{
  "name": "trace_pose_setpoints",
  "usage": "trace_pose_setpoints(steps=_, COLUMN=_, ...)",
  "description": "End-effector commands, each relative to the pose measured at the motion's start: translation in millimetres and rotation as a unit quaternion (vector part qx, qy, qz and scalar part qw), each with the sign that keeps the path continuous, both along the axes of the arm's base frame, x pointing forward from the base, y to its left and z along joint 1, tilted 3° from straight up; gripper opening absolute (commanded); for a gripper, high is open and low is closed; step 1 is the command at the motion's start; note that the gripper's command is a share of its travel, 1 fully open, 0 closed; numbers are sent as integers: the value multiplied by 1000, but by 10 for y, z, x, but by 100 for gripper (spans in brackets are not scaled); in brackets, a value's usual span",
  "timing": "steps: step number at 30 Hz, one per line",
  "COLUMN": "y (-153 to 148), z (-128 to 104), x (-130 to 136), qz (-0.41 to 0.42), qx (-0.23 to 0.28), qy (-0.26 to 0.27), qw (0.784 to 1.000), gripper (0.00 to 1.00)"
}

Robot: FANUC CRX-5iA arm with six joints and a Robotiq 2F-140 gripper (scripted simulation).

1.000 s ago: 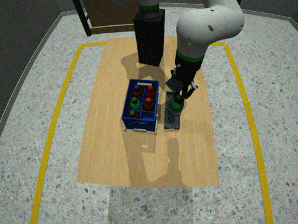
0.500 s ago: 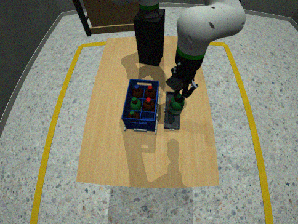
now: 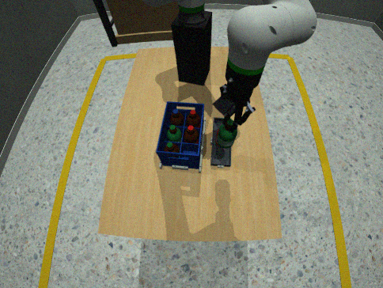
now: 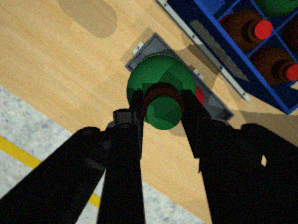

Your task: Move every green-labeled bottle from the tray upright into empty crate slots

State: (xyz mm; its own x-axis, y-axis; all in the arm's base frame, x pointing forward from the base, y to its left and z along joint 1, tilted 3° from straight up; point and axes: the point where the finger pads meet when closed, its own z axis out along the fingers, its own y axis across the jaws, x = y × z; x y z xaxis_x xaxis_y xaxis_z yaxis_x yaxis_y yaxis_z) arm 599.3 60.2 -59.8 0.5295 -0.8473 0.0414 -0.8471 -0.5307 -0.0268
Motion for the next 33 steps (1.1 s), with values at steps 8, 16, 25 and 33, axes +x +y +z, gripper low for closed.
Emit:
trace_pose_setpoints(steps=8, y=2, z=38, x=8, qz=0, qx=0, qy=-1, qw=1000, gripper=10)
trace_pose_setpoints(steps=16, y=2, z=48, x=7, qz=0, qx=0, qy=-1, qw=1000, gripper=10)
trace_pose_setpoints(steps=25, y=3, z=56, x=7, qz=0, qx=0, qy=-1, qw=1000, gripper=10)
trace_pose_setpoints(steps=33, y=3, z=57, x=7, qz=0, qx=0, qy=-1, qw=1000, gripper=10)
